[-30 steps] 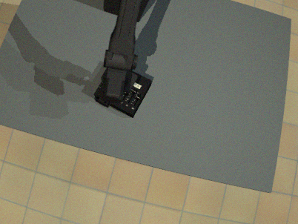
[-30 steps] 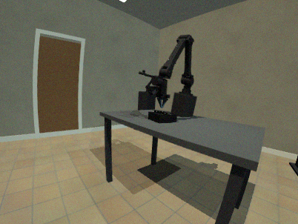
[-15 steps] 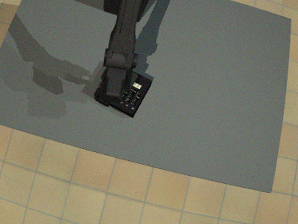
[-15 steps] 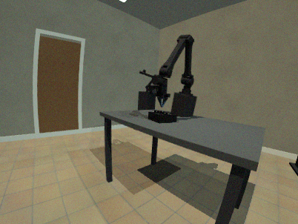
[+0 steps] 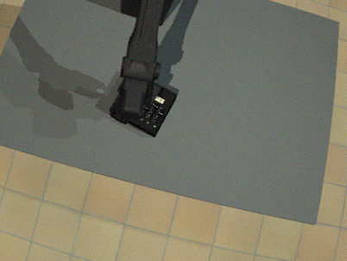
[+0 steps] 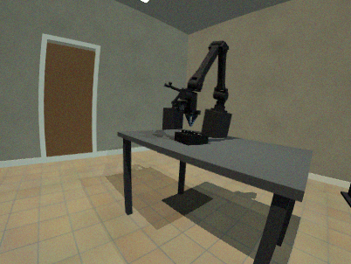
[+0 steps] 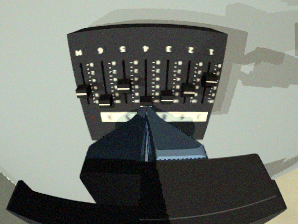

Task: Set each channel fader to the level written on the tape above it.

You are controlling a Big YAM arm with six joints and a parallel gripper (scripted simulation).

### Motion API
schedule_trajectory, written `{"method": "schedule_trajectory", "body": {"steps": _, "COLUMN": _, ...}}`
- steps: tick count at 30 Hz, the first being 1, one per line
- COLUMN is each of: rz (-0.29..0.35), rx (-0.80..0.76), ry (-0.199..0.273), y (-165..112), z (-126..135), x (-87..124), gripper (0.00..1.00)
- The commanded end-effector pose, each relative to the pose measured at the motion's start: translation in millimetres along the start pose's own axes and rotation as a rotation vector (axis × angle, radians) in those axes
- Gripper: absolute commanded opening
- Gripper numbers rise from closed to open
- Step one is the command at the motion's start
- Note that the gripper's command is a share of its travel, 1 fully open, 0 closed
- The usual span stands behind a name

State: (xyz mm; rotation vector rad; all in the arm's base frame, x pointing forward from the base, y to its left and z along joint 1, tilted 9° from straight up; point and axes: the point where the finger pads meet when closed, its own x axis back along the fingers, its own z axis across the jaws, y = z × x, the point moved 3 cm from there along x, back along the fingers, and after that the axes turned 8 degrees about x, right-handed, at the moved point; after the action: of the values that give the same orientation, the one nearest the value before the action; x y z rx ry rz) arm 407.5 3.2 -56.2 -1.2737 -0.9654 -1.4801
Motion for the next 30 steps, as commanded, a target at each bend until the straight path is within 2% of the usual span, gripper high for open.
{"method": "schedule_trajectory", "body": {"steps": 1, "rz": -0.076, "rx": 0.007, "ry": 0.015, "y": 29.8, "z": 5.0, "x": 24.8, "gripper": 0.0}}
{"method": "schedule_trajectory", "body": {"steps": 23, "rz": -0.079, "rx": 0.008, "ry": 0.016, "y": 29.8, "z": 5.8, "x": 24.7, "gripper": 0.0}}
{"method": "schedule_trajectory", "body": {"steps": 25, "rz": -0.052, "rx": 0.008, "ry": 0.011, "y": 3.7, "z": 9.3, "x": 13.3, "gripper": 0.0}}
{"method": "schedule_trajectory", "body": {"steps": 30, "rz": -0.05, "rx": 0.008, "ry": 0.011, "y": -26.2, "z": 11.0, "x": 8.8, "gripper": 0.0}}
